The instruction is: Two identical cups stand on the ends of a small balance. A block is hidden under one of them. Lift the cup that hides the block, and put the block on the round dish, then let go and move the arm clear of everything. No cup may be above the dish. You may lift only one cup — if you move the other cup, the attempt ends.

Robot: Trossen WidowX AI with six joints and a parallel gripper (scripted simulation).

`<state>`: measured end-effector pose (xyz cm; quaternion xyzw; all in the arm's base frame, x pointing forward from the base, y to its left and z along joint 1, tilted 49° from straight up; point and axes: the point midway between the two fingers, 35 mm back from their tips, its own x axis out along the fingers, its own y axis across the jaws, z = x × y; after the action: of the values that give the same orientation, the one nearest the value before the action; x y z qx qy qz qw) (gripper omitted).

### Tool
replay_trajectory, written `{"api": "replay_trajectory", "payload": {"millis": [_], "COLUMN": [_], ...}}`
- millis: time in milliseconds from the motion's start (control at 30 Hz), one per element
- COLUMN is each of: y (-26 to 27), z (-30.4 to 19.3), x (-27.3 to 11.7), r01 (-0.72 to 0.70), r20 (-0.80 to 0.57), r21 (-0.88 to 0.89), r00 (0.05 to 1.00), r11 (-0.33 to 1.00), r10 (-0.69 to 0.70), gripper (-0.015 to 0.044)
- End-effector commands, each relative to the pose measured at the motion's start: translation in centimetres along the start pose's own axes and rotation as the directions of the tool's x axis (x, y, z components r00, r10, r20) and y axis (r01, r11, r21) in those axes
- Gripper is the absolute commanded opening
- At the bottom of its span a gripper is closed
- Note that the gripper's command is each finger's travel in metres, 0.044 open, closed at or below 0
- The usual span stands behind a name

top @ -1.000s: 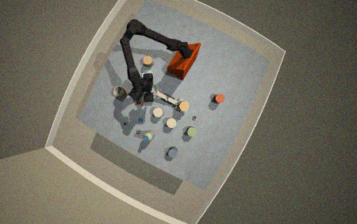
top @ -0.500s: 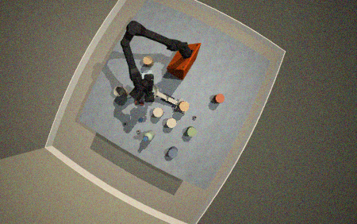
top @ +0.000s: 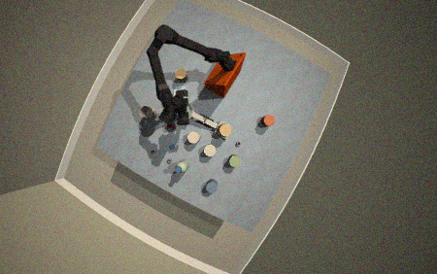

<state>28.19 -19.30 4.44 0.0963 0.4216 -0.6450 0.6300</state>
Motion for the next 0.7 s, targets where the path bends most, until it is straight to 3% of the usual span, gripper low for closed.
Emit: {"api": "replay_trajectory", "payload": {"millis": [0,267,667], "y": [0.3,-0.1,-2.7], "z": [0.3,0.2,1.9], "x": [-2.5,-7.2,-4.7], "r01": [-0.017,-0.014,-0.024], "r20": [0.009,0.012,-0.015], "r21": [0.01,0.009,0.011], "r00": [1.0,1.0,1.0], "r11": [1.0,1.0,1.0], "r10": [0.017,0.014,0.024], "gripper": [0.0,0.0,0.0]}}
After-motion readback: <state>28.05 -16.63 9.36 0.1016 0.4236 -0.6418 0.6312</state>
